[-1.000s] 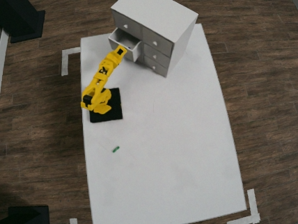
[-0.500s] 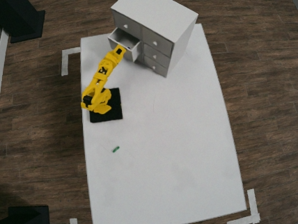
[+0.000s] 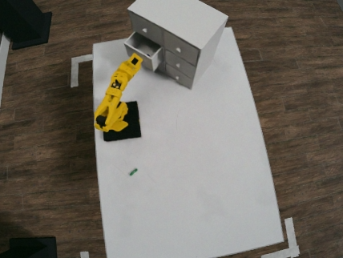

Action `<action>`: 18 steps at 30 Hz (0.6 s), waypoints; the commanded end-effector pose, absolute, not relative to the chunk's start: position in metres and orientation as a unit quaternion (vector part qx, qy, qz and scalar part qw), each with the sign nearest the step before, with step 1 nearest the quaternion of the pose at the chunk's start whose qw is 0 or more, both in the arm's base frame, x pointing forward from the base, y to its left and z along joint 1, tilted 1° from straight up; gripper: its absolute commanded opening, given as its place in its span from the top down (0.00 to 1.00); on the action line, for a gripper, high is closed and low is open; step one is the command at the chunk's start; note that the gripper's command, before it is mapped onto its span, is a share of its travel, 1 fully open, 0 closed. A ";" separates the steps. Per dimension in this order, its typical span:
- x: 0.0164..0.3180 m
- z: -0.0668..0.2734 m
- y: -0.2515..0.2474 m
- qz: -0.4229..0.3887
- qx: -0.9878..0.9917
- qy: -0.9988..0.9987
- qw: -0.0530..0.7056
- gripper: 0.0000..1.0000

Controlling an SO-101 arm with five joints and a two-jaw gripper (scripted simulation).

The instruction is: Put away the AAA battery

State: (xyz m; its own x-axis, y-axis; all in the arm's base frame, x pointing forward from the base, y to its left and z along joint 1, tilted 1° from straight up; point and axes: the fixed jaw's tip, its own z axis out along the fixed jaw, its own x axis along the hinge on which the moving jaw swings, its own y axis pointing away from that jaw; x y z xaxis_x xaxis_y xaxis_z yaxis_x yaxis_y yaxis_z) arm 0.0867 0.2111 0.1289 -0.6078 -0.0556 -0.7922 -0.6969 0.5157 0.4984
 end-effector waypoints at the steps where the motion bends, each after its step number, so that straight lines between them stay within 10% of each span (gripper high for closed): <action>1: 0.077 0.131 0.202 0.434 -0.250 0.783 0.370 0.79; 18: 0.061 0.126 0.183 0.442 -0.269 0.775 0.363 0.79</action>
State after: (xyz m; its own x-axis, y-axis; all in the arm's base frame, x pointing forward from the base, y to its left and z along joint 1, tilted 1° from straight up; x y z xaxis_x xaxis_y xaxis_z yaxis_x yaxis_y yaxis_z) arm 0.0644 0.1869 0.1288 -0.5994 -0.0819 -0.7963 -0.7265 0.4732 0.4982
